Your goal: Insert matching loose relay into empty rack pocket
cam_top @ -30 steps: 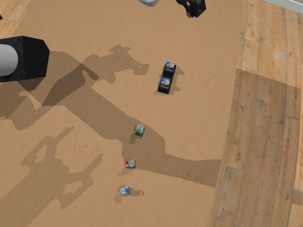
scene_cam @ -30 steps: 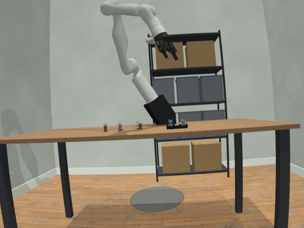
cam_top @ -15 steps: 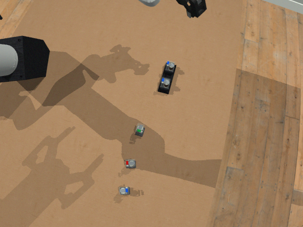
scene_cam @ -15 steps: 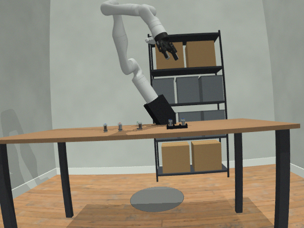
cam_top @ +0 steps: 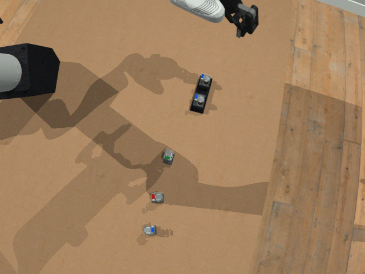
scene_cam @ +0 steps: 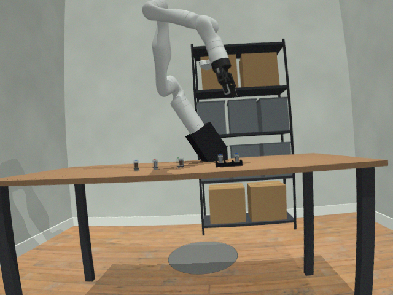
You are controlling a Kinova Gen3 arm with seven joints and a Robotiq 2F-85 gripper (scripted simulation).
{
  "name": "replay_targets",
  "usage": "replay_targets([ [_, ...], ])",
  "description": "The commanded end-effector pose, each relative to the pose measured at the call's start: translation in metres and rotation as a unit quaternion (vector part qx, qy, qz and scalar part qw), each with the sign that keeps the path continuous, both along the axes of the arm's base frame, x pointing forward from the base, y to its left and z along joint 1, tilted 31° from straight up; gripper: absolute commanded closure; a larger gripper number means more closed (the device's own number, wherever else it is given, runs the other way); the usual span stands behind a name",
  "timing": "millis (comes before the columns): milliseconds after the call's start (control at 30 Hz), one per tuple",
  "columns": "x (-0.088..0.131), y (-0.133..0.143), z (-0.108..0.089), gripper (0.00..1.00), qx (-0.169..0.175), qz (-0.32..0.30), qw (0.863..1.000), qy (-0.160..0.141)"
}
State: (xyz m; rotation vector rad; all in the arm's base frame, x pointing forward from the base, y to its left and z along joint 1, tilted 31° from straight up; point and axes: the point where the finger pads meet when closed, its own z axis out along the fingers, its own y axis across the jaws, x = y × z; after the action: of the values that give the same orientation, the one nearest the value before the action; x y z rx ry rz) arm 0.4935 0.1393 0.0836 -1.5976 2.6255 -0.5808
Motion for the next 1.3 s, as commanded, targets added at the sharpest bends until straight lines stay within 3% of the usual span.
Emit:
replay_targets([
  [0, 0.001, -0.008, -0.04, 0.0, -0.027, 0.013, 0.999, 0.028],
  [400, 0.006, -0.04, -0.132, 0.0, -0.104, 0.085, 0.987, 0.092],
  [467, 0.006, -0.04, -0.132, 0.0, -0.104, 0.085, 0.987, 0.092],
  [633, 0.004, -0.054, -0.165, 0.0, -0.13, 0.112, 0.978, 0.116],
  [833, 0.004, -0.056, -0.169, 0.0, -0.133, 0.115, 0.977, 0.12],
  [867, 0.004, -0.056, -0.169, 1.0, -0.133, 0.115, 0.977, 0.12],
  [1267, 0.004, -0.056, -0.169, 1.0, -0.133, 0.115, 0.977, 0.12],
])
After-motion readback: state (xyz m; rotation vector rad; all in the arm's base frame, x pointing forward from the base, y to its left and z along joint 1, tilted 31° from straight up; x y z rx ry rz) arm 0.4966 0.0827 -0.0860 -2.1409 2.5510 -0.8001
